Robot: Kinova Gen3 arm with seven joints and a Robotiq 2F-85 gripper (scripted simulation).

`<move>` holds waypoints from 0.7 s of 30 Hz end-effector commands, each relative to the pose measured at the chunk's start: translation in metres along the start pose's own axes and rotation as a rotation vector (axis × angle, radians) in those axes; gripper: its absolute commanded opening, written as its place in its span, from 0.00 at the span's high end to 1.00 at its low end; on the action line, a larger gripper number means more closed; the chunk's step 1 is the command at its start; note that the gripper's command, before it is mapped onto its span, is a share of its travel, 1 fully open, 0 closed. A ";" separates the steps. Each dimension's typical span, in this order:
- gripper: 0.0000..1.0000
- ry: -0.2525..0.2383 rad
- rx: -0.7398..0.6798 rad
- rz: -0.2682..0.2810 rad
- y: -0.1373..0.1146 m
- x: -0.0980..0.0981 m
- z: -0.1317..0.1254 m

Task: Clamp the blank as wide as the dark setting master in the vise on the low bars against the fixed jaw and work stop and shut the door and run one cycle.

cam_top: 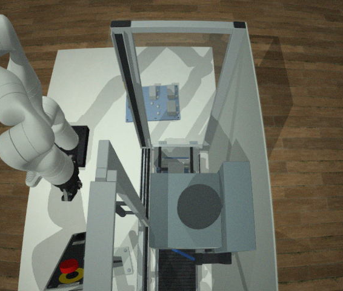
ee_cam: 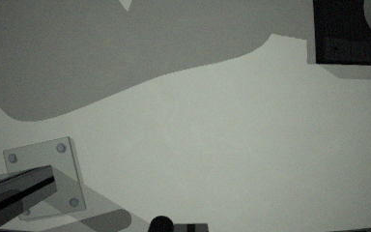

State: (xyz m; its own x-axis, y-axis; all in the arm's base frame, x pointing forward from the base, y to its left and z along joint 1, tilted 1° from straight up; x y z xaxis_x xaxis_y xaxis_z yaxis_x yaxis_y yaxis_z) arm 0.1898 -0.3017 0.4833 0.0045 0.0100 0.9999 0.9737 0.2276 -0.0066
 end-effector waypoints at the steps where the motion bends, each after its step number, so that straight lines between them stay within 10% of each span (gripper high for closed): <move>1: 0.90 -0.005 -0.011 0.001 0.000 0.000 0.000; 7: 0.90 -0.005 -0.011 0.001 0.000 0.000 0.000; 8: 0.20 -0.005 -0.011 0.001 0.000 0.000 0.000; 21: 0.20 -0.005 -0.011 0.001 0.000 0.000 0.000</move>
State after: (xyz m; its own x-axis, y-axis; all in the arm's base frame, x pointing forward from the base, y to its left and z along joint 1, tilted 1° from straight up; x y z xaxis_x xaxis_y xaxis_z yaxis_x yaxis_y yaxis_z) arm 0.1895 -0.3016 0.4833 0.0052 0.0139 0.9999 0.9761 0.2172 -0.0081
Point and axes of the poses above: the point where the finger pads meet when closed, its own x axis back along the fingers, its own z axis across the jaws, y = z × x, the point moved 8 cm from there along x, back along the fingers, and after that the axes turned 15 degrees about x, right-handed, at the moved point
